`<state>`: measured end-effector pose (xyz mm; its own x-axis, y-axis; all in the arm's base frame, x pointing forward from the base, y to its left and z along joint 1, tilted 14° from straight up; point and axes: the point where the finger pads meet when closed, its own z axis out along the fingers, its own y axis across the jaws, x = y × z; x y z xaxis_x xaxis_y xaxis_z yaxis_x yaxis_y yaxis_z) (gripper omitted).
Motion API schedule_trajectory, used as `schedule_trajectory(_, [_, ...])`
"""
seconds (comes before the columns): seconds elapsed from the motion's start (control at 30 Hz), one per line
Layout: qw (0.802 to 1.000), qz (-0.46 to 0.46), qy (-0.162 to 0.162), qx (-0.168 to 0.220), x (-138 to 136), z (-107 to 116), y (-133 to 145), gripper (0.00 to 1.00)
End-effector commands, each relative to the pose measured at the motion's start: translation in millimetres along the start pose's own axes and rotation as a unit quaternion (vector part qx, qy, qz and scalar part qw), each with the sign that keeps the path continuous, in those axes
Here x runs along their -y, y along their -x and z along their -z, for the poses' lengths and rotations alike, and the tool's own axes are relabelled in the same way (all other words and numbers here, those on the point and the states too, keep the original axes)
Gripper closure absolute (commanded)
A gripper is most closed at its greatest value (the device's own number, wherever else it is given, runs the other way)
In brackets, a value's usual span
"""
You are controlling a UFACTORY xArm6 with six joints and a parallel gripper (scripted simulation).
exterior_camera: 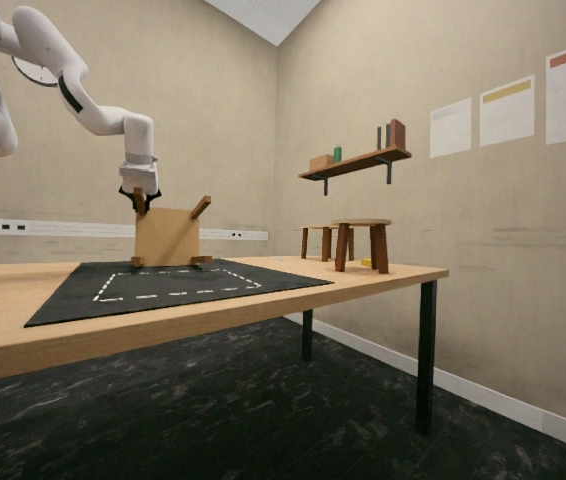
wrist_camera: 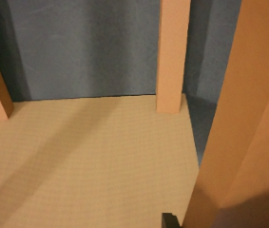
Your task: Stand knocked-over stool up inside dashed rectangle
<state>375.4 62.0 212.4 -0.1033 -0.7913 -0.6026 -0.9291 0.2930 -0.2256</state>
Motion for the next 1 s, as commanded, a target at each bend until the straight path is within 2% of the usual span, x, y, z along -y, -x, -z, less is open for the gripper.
schedule_trajectory(0.0, [1.000,0.001,-0.001,0.000,1.2,0.9,1.0,0.75])
schedule_trajectory(0.97, [1.000,0.000,-0.001,0.014,1.6,2.8,-4.6,0.75])
